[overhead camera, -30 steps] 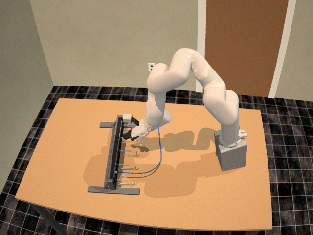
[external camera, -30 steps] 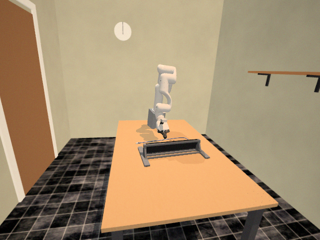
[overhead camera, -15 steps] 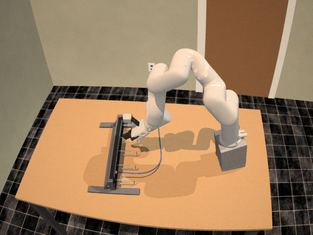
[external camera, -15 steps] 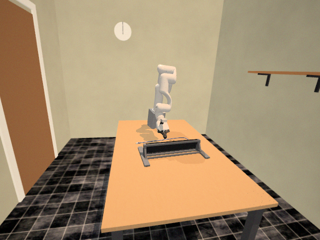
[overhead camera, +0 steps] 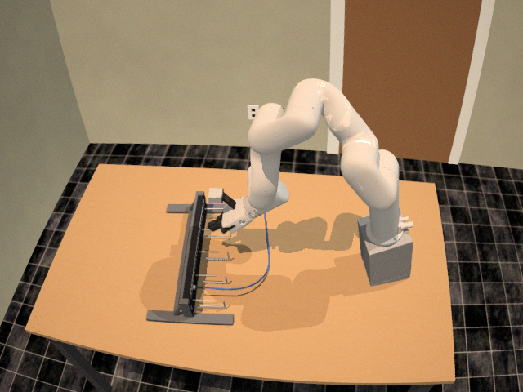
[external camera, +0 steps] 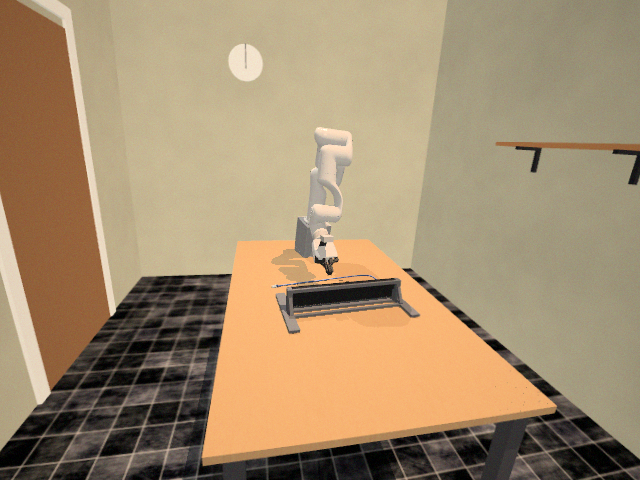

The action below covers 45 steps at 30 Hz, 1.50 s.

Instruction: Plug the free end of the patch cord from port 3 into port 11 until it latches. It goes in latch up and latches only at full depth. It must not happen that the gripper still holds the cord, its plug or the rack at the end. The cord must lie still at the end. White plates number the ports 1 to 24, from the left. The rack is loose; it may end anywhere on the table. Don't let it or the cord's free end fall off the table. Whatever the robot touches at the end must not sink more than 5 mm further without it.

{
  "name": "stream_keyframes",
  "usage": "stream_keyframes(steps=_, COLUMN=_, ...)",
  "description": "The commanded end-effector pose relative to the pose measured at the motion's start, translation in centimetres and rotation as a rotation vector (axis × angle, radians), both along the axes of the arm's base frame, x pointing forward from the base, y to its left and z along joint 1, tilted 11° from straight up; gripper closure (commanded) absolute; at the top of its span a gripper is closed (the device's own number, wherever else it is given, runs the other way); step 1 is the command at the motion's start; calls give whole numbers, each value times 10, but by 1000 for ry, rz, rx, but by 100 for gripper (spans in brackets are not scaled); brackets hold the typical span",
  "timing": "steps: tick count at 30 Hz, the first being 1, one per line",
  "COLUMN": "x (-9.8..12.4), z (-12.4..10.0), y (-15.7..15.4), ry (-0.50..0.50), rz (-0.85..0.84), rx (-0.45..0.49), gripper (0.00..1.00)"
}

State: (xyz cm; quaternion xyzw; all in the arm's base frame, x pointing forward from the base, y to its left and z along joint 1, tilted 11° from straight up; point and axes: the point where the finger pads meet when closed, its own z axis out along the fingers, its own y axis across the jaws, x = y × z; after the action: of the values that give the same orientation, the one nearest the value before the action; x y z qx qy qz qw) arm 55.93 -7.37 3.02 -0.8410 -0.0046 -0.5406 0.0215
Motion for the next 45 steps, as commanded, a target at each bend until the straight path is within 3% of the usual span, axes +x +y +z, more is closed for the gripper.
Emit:
stream_keyframes(steps=1, x=-21, z=11, y=-1, ry=-3, rz=0, rx=-1, gripper=100)
stream_keyframes(steps=10, x=-88, z=42, y=-4, ry=-3, rz=0, rx=-1, gripper=100)
stream_keyframes(steps=18, x=-113, z=53, y=-5, ry=-3, rz=0, rx=-1, gripper=100)
stream_keyframes(steps=32, x=-115, z=54, y=-10, ry=-3, rz=0, rx=-1, gripper=100)
stream_keyframes(steps=45, x=-114, z=53, y=-57, ry=-3, rz=0, rx=-1, gripper=100)
